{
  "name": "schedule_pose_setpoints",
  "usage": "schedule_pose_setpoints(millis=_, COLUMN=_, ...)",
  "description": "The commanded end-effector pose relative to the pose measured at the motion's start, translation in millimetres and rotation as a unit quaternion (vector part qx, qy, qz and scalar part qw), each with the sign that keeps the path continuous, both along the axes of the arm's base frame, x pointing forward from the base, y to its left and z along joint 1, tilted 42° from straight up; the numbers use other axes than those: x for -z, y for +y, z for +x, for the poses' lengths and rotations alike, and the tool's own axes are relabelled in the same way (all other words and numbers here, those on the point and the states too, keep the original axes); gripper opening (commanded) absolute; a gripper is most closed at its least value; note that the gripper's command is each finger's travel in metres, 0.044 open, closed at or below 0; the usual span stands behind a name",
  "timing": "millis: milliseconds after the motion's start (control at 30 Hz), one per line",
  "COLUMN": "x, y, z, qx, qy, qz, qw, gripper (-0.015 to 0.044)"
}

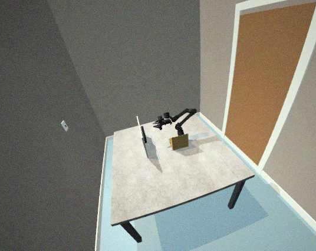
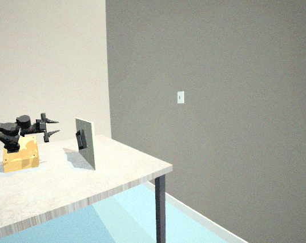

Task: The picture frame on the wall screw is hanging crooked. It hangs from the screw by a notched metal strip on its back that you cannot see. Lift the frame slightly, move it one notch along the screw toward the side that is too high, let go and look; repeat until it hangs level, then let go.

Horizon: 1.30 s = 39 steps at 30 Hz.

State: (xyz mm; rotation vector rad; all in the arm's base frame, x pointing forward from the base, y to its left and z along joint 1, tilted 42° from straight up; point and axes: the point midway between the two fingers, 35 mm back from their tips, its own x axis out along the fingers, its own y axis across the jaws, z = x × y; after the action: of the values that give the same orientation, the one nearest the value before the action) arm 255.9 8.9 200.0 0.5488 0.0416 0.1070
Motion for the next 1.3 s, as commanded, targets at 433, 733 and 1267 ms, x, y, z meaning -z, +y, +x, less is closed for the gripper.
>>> schedule_pose_setpoints(millis=433, x=2, y=-1, z=0, qx=0.002, qy=0.002, qz=-0.002, qw=1.0, gripper=0.026)
schedule_pose_setpoints(millis=733, x=2, y=-1, z=0, qx=0.002, qy=0.002, qz=-0.002, qw=1.0, gripper=0.026)
schedule_pose_setpoints(millis=1267, x=42, y=-45, z=10, qx=0.002, qy=0.002, qz=-0.004, qw=1.0, gripper=0.026)
